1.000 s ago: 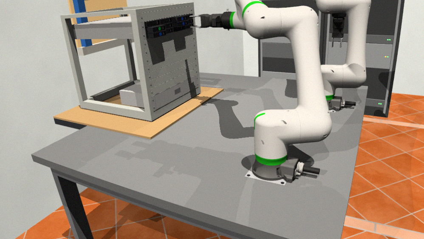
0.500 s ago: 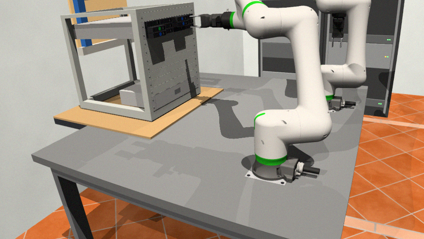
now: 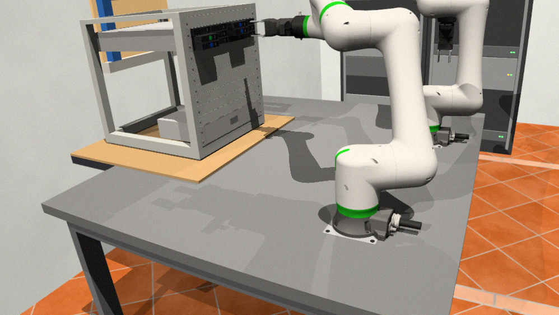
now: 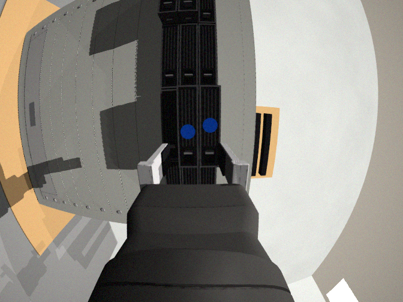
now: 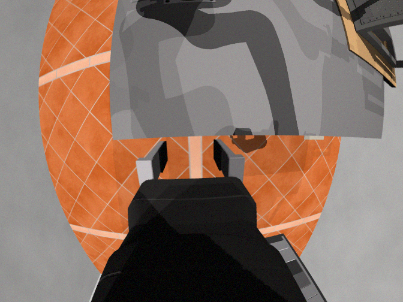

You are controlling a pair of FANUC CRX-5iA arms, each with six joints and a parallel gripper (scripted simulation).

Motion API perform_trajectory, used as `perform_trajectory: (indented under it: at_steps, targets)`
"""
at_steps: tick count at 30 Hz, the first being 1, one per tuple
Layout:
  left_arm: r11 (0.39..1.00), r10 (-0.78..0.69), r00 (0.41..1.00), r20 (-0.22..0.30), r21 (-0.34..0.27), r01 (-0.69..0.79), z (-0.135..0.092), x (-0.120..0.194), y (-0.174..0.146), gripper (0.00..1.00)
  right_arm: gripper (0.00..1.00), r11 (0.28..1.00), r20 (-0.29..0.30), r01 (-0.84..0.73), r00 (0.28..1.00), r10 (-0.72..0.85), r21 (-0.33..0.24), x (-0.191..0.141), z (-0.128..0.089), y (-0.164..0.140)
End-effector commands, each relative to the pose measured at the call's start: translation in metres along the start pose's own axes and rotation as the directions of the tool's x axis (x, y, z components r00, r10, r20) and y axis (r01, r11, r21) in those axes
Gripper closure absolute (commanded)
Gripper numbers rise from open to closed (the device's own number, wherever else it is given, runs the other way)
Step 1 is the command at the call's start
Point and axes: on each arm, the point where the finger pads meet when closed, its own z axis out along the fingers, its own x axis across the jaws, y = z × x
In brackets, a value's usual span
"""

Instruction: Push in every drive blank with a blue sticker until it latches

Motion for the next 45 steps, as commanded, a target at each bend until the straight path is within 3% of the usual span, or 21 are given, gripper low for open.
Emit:
perform_trajectory:
  at_steps: [1, 26, 38, 45]
  targets:
    - [1.0, -0.002, 1.0, -0.002, 0.0, 0.002, 0.0, 0.002, 0.0, 0.0, 0.0, 1.0, 0.0, 0.0, 1.0, 0.0, -0.002, 0.0, -0.001, 0.0]
    - [1.0, -0.002, 1.0, -0.002, 0.0, 0.002, 0.0, 0.001, -0.008, 0.0, 0.0, 1.0, 0.0, 0.0, 1.0, 0.0, -0.002, 0.0, -0.001, 0.0]
    - [1.0, -0.002, 1.0, -0.002, 0.0, 0.002, 0.0, -0.003, -0.037, 0.0, 0.0, 1.0, 0.0, 0.0, 1.0, 0.0, -0.002, 0.0, -0.001, 0.0]
    - [1.0, -0.002, 1.0, -0.002, 0.0, 0.002, 0.0, -0.007, -0.071, 0.0, 0.0, 1.0, 0.0, 0.0, 1.0, 0.0, -0.002, 0.0, -0.001, 0.0]
